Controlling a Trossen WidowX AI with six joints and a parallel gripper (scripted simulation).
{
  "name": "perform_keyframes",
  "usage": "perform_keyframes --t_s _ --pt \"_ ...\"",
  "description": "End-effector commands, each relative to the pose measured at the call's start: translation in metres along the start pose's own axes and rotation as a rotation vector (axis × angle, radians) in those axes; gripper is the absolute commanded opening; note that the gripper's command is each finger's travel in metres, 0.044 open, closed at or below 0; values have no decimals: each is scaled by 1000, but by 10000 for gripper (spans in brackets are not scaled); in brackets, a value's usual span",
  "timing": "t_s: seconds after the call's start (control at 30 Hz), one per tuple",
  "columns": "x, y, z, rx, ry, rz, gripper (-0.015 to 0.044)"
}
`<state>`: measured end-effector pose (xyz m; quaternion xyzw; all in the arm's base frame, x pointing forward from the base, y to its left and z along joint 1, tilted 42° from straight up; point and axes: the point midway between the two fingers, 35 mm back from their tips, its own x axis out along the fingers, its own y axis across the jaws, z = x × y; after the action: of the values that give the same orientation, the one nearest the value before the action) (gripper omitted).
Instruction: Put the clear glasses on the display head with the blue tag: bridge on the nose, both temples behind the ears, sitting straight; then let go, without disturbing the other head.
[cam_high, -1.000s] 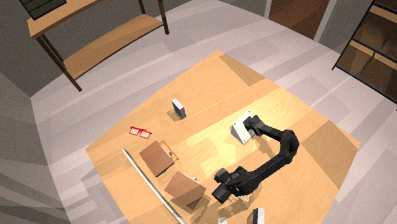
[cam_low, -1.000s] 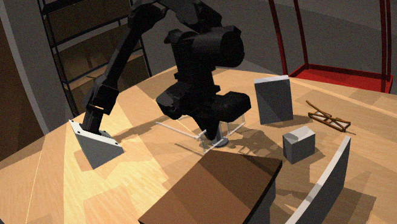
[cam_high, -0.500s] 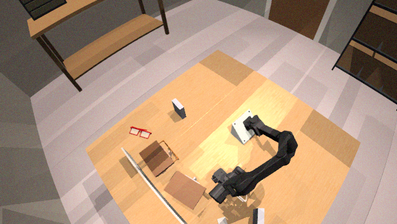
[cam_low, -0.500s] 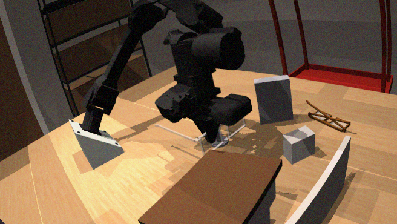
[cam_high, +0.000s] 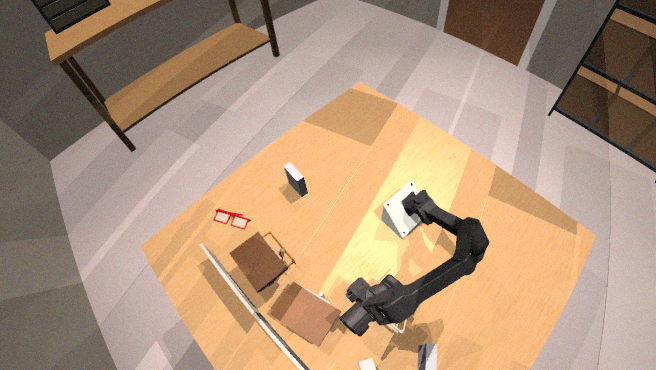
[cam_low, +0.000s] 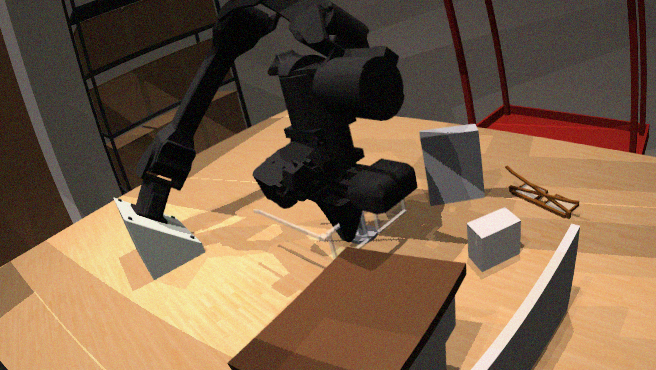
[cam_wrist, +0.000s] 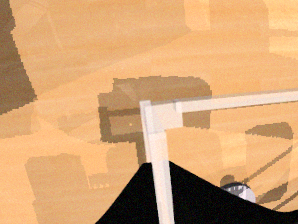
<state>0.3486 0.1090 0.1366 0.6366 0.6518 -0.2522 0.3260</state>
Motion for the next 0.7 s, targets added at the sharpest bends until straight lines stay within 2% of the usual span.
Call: perform_keyframes --t_s 0.0,0.67 --pt "-2 4 3 -5 1 8 0" --pt "-2 11 20 -5 0 8 0"
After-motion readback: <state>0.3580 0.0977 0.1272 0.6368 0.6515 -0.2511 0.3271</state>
